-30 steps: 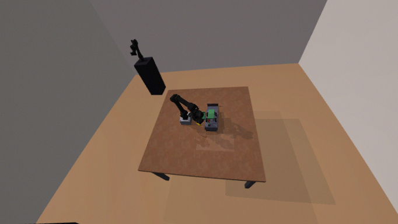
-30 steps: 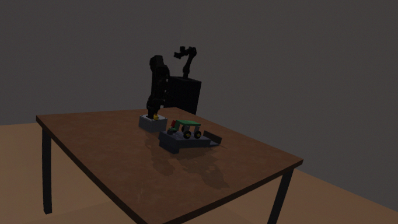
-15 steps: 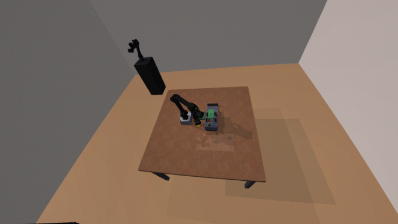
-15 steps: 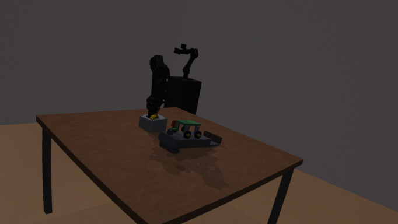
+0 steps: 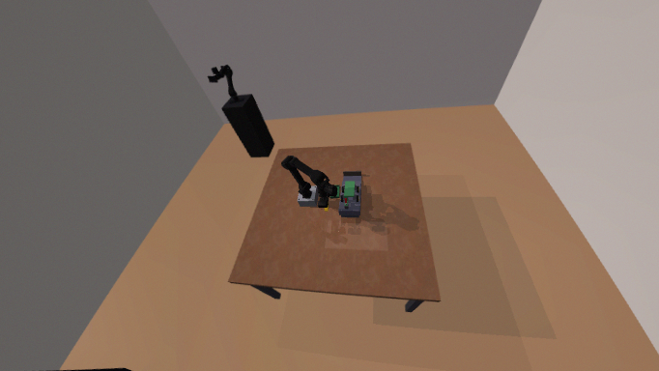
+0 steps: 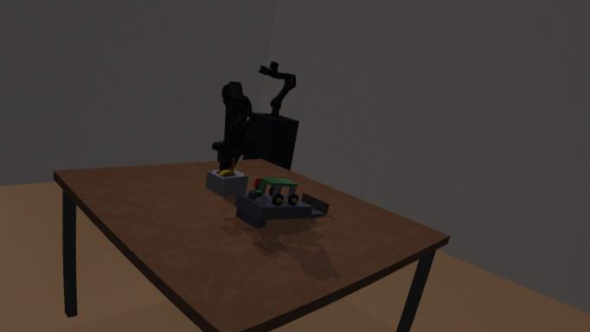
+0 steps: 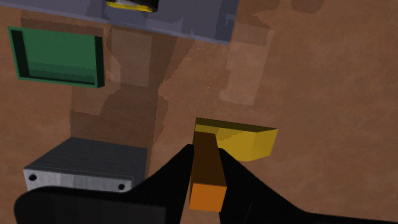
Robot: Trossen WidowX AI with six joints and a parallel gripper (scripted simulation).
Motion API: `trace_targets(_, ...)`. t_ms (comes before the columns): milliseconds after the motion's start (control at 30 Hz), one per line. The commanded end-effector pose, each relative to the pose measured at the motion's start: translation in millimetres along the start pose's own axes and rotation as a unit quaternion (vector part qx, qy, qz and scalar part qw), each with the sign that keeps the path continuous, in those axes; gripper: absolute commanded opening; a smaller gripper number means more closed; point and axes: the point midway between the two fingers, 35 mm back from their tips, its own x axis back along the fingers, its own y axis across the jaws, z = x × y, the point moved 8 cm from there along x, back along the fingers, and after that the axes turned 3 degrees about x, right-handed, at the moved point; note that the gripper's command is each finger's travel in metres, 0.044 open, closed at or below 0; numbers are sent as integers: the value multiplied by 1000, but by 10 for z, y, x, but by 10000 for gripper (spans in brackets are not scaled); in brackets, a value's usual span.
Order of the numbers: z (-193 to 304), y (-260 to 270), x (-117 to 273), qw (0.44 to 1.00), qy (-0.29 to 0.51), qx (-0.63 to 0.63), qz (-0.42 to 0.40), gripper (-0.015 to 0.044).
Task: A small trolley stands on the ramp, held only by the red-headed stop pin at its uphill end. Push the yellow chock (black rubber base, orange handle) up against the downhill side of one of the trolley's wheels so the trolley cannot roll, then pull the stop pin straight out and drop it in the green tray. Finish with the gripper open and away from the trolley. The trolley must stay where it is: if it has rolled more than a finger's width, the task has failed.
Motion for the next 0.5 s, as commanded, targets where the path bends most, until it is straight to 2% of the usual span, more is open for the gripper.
trace_targets(0, -2, 2, 1, 1000, 0, -15, -2, 0)
trace_targets(467, -142, 353, -16, 1000, -1, -15, -4, 0)
